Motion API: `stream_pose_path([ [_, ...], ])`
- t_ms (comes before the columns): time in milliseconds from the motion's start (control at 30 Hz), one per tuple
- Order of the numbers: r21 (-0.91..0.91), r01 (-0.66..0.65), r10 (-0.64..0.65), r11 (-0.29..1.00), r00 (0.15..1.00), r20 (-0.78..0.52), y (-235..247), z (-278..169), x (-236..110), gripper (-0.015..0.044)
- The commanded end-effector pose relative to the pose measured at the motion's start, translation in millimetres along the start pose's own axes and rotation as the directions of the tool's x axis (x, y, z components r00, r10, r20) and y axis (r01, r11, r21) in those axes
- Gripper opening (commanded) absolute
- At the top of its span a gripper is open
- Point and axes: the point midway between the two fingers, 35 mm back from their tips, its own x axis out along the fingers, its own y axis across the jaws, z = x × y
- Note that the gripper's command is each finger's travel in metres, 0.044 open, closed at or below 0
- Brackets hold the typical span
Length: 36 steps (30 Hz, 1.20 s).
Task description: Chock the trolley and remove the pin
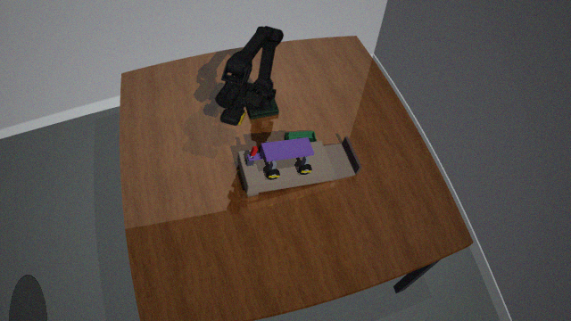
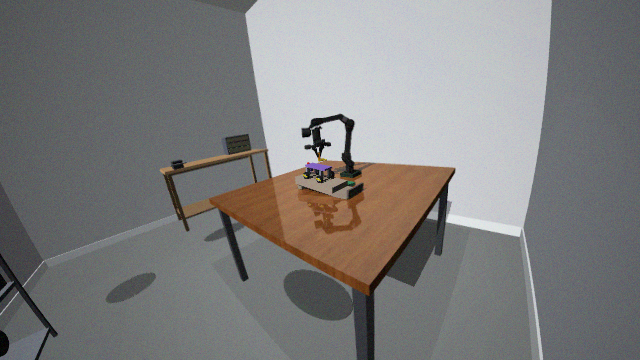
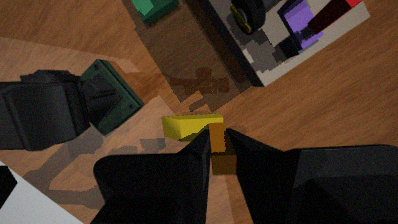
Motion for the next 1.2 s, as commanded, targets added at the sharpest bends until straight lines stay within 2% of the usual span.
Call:
stream_pose_path([
  [0,-0.107,0.0,0.0,0.994,1.0,0.005,0,1,0,0.0],
  [467,-0.536,0.003,0.001,0.844,1.0,0.007,0,1,0,0.0],
  [733,-0.541,0.003,0.001,0.841,1.0,0.007,1,6,0,0.0],
  [1167,-0.541,0.004,0.002,0.841,1.0,0.011,14,51,1,0.0],
])
